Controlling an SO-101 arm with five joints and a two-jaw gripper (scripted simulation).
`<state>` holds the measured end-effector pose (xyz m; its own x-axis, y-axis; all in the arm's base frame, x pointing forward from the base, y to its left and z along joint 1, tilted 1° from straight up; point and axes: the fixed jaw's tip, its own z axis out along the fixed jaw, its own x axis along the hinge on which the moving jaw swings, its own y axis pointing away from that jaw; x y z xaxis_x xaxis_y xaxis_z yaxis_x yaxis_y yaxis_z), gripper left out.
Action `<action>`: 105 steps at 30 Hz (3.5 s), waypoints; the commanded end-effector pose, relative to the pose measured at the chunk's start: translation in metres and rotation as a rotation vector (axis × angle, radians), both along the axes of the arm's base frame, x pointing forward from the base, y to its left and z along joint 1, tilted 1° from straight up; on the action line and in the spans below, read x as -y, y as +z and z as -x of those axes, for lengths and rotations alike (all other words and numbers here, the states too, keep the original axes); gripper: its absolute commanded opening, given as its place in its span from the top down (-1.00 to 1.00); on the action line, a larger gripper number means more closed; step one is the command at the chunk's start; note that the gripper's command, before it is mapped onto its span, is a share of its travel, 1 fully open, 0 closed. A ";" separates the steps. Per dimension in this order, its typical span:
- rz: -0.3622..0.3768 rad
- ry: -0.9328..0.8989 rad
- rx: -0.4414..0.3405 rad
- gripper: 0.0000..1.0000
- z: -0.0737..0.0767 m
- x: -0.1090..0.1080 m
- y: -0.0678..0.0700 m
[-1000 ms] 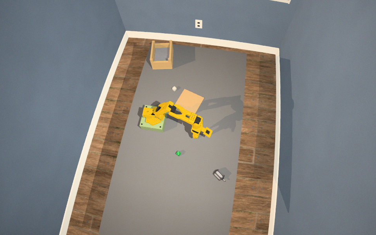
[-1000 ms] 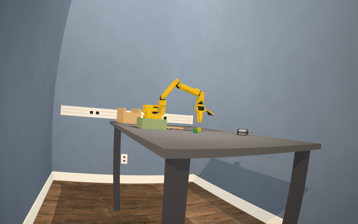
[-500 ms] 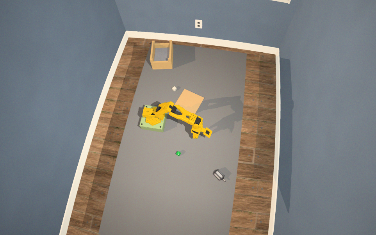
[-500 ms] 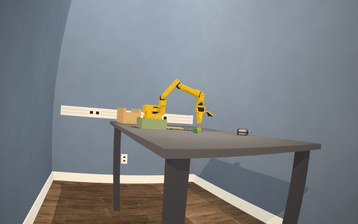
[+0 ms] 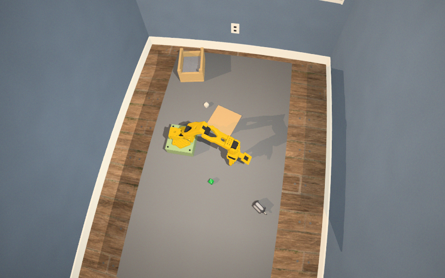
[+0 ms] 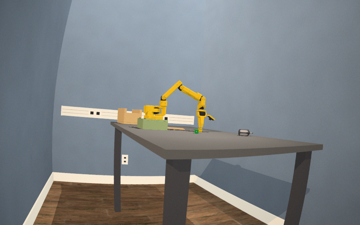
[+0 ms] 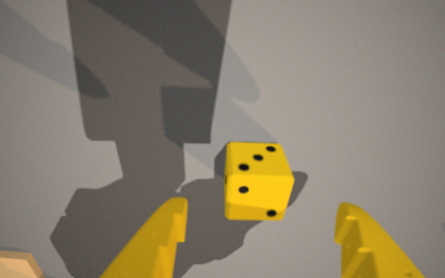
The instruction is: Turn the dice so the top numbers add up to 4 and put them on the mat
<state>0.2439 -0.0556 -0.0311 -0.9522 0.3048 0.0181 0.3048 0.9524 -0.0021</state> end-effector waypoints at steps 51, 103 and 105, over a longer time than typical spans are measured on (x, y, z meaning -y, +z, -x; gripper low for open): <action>-0.007 -0.002 -0.021 0.72 0.007 0.004 -0.022; -0.008 -0.002 -0.021 1.00 0.005 0.005 0.003; -0.008 -0.002 -0.021 1.00 0.005 0.005 0.003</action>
<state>0.2331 -0.0590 -0.0399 -0.9487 0.3075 0.0737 0.3081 0.9513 -0.0036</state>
